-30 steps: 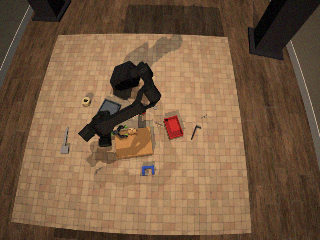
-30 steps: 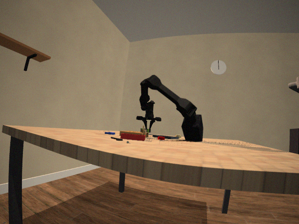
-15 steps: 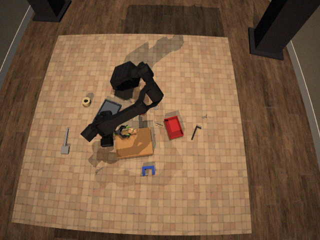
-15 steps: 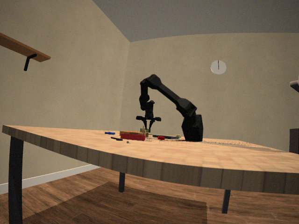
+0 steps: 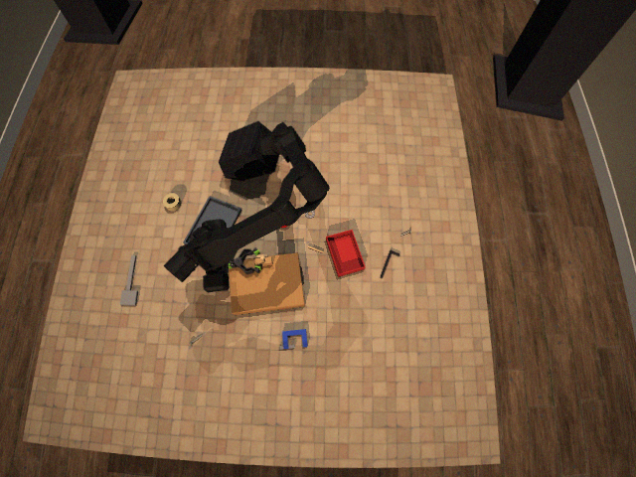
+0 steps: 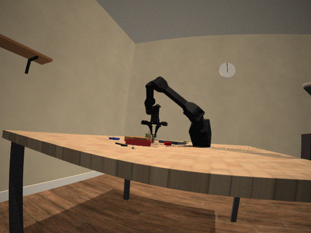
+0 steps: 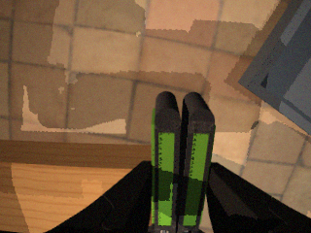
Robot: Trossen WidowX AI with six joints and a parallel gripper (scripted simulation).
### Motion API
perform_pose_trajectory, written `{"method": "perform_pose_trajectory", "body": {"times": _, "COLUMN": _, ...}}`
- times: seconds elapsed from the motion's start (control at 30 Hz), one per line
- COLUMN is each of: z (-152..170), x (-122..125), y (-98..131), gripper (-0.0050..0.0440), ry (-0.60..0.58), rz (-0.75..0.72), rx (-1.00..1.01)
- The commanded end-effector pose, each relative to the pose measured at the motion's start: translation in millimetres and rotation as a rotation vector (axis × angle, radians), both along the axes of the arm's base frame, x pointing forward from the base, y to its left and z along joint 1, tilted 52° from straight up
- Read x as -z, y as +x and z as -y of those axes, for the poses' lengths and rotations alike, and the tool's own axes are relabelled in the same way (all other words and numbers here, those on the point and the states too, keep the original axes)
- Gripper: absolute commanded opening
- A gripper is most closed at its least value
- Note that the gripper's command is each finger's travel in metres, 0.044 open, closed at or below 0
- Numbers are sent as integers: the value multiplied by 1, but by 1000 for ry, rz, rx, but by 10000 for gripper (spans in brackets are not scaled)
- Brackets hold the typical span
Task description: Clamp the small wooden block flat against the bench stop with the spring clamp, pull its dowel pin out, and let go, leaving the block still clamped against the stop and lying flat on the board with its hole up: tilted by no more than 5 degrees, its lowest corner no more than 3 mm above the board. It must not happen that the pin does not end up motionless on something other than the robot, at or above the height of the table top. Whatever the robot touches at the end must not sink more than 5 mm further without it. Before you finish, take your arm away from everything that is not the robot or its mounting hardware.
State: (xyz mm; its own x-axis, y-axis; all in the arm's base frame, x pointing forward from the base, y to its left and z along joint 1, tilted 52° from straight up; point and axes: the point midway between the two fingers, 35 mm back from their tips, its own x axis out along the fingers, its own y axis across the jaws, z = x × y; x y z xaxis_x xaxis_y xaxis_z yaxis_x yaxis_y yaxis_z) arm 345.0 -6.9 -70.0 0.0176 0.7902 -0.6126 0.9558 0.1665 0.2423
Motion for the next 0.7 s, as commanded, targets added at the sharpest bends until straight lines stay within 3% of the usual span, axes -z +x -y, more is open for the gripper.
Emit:
{"method": "perform_pose_trajectory", "body": {"times": 0.0, "z": -2, "x": -5, "y": 0, "gripper": 0, "ry": 1, "rz": 7, "rx": 3}}
{"method": "perform_pose_trajectory", "body": {"times": 0.67, "z": -7, "x": -12, "y": -2, "gripper": 0, "ry": 1, "rz": 7, "rx": 4}}
